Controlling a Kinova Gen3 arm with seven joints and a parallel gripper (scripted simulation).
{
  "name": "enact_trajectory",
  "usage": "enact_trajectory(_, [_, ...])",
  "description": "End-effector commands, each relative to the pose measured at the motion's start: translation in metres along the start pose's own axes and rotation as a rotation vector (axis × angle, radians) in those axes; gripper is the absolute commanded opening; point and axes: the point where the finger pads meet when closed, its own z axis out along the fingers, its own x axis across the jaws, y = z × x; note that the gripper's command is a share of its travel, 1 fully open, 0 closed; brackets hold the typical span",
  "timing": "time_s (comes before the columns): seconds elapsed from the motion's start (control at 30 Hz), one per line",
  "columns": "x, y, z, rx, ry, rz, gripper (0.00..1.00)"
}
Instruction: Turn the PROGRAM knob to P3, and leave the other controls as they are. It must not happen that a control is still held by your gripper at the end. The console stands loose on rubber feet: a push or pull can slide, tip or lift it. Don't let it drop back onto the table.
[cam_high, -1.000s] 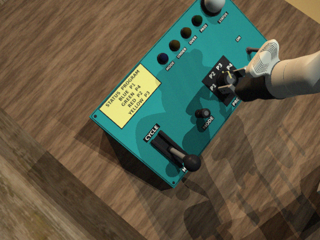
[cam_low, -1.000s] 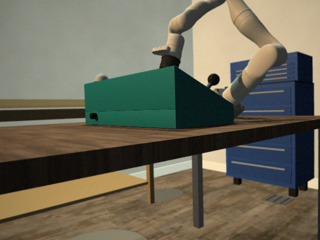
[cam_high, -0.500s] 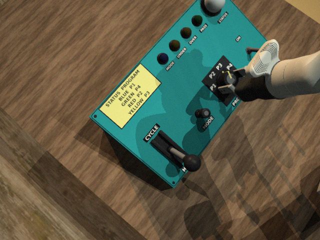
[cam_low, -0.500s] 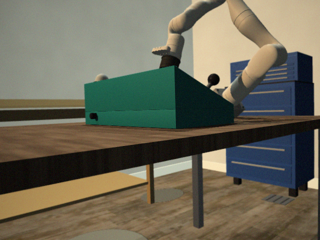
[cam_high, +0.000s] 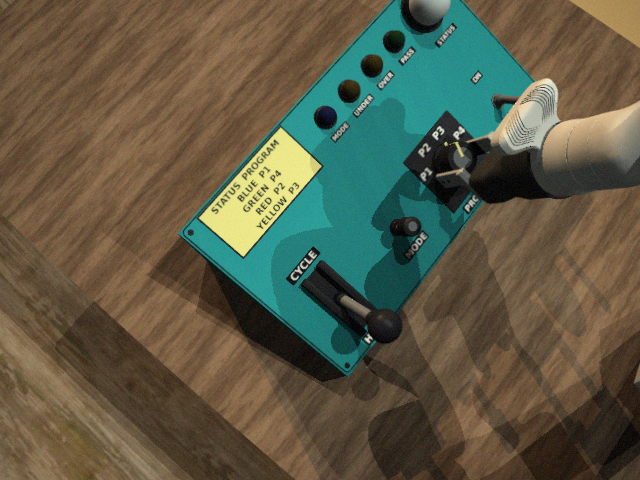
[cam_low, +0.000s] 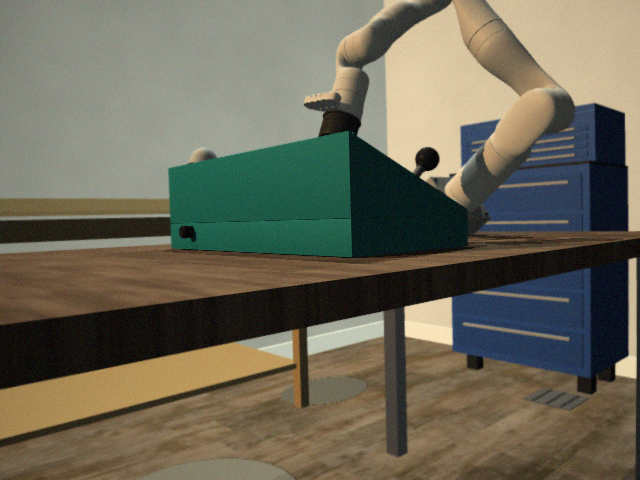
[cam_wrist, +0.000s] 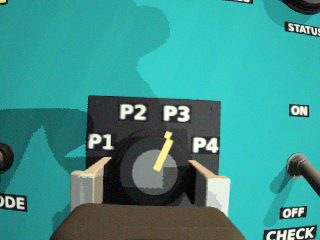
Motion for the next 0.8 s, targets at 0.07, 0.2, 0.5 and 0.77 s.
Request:
enact_trajectory(0.07, [-0.0064, 0.0023, 0.0039, -0.008, -0.012, -0.004, 1.00])
enact_trajectory(0.2, [-0.0064, 0.0023, 0.0039, -0.008, -0.012, -0.004, 1.00])
enact_trajectory(0.5, [-0.0064, 0.0023, 0.0039, -0.008, -0.012, -0.004, 1.00])
enact_trajectory(0.77, [-0.0064, 0.0023, 0.0039, -0.008, -0.012, -0.004, 0.00])
